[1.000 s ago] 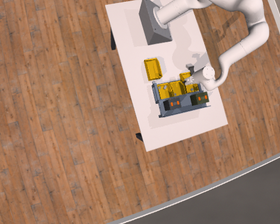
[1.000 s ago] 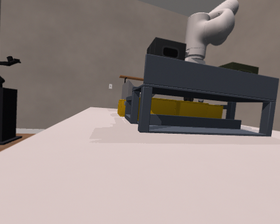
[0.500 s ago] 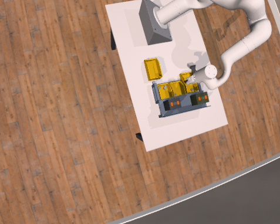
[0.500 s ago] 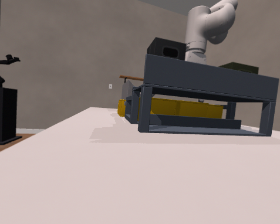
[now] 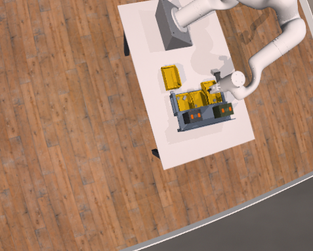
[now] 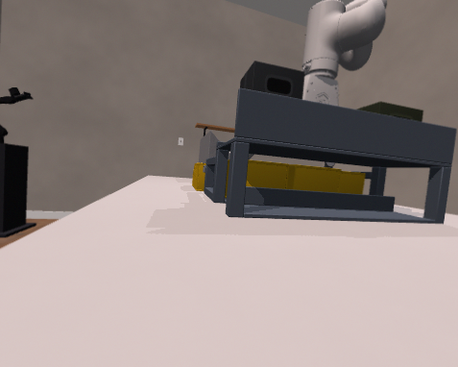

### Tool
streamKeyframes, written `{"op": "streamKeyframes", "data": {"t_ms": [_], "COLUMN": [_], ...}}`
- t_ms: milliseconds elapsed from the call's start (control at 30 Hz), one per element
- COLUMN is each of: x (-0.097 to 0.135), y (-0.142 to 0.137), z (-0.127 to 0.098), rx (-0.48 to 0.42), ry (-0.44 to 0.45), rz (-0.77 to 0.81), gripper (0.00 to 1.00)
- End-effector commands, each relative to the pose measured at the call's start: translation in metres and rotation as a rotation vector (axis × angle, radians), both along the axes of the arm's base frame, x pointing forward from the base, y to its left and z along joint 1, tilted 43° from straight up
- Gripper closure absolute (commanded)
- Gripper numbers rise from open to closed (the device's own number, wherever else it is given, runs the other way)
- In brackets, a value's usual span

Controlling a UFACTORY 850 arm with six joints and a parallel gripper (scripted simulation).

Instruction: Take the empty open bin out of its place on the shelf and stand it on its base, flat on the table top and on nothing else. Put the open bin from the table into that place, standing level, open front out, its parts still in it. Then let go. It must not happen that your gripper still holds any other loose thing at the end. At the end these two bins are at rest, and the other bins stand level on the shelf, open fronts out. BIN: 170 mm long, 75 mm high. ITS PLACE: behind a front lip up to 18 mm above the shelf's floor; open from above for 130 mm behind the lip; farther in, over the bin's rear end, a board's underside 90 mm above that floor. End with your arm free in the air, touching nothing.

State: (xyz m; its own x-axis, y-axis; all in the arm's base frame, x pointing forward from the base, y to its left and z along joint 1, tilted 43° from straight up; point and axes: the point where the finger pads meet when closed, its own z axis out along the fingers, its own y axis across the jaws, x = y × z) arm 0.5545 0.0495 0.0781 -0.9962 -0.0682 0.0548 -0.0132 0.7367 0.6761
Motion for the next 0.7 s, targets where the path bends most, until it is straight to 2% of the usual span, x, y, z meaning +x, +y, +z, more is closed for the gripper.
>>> {"op": "streamKeyframes", "data": {"t_ms": [0,667], "x": [0.001,0.002], "y": [-0.005,-0.014], "z": [0.005,0.015], "rx": [0.000,0.000], "ry": [-0.002,-0.002], "rz": [-0.001,-0.001], "gripper": [0.90,0.90]}}
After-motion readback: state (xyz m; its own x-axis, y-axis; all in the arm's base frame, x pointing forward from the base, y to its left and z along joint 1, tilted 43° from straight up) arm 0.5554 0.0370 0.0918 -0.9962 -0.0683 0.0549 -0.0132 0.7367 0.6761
